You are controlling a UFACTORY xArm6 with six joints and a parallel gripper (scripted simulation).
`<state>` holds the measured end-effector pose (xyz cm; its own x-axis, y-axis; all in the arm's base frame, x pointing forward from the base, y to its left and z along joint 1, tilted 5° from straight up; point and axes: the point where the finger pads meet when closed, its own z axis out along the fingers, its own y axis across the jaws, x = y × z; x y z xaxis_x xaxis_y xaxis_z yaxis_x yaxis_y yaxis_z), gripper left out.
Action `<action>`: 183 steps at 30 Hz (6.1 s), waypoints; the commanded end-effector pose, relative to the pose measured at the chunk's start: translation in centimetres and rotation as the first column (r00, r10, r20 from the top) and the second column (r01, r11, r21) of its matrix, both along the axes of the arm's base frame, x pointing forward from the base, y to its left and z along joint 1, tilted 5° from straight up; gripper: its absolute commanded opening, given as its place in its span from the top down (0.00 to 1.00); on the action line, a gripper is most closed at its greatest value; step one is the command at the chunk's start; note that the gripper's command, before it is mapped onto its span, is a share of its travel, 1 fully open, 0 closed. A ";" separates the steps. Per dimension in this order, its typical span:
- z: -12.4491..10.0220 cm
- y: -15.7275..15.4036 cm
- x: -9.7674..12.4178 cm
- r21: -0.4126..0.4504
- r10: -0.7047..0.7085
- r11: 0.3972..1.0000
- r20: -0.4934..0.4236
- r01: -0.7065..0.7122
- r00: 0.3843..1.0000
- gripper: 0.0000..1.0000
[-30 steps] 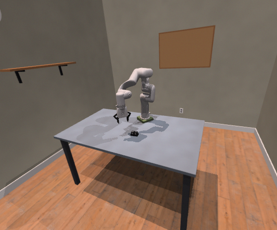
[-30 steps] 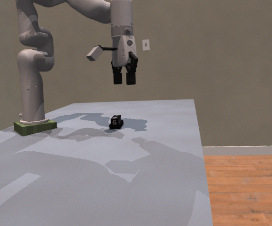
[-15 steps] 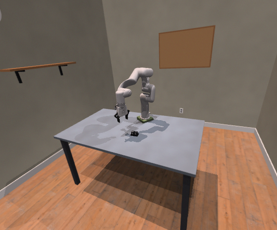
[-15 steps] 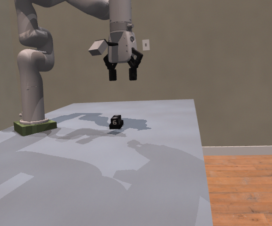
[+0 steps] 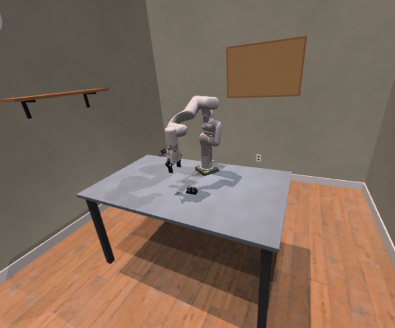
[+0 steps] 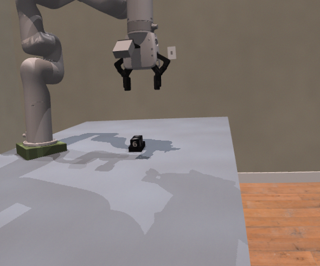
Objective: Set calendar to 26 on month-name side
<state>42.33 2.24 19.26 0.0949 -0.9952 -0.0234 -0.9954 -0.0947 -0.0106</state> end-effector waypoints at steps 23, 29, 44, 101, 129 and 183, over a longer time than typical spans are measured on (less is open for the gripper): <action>2.8 -1.0 -0.9 -0.013 0.632 0.775 0.009 -0.632 0.775 0.00; 3.3 -1.2 -1.1 -0.017 0.739 0.674 0.007 -0.739 0.674 0.00; 4.6 -1.8 -1.7 -0.023 0.919 0.394 0.000 -0.919 0.395 0.00; -6.2 -3.2 -4.8 -0.023 0.745 -0.484 0.513 -0.875 -0.425 0.00; -11.6 -3.4 -5.5 -0.428 0.392 -0.542 0.632 -0.723 -0.668 0.00; -14.2 -3.8 -5.5 -0.674 0.254 -0.444 0.537 -0.590 -0.804 0.00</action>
